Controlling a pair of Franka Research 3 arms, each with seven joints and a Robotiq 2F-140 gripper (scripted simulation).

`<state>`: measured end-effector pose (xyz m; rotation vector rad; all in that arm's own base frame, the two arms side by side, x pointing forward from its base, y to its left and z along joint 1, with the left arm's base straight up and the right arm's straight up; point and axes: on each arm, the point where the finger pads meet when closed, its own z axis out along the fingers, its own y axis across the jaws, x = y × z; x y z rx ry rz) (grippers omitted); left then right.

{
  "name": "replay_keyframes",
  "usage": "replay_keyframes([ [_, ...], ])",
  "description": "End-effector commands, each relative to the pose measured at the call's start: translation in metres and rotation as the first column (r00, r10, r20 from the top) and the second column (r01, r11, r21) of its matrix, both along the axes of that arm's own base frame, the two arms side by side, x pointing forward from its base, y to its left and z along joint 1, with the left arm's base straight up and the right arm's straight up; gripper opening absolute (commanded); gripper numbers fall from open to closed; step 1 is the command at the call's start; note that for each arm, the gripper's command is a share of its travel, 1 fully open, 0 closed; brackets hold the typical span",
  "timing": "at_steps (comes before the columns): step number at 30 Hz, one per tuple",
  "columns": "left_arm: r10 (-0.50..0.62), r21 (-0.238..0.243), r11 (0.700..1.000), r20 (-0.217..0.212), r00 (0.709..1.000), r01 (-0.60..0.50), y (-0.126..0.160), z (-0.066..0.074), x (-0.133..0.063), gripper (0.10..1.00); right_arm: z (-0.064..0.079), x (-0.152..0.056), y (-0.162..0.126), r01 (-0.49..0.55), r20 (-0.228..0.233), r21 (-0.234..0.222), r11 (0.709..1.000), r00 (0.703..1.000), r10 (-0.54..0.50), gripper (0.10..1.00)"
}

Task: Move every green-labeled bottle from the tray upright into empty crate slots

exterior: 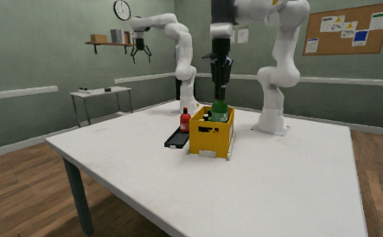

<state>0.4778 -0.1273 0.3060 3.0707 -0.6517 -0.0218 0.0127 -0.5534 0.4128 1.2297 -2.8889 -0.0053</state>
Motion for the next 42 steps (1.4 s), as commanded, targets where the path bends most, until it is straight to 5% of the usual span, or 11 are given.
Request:
replay_keyframes([
  [1,-0.003,0.000,1.000,0.014,1.000,0.003,0.001,0.004,0.004,0.099,0.000,0.000,-0.001,-0.004,0.003,-0.002,1.000,1.000,0.004,1.000],
  [26,-0.003,0.000,1.000,0.014,1.000,0.003,0.001,-0.002,0.004,0.099,0.000,0.000,-0.001,-0.004,0.003,-0.002,1.000,1.000,0.004,1.000],
  [42,-0.003,0.000,1.000,0.014,1.000,0.003,0.001,-0.019,0.004,0.099,0.000,0.000,-0.001,-0.004,0.003,-0.002,1.000,1.000,0.004,1.000],
])
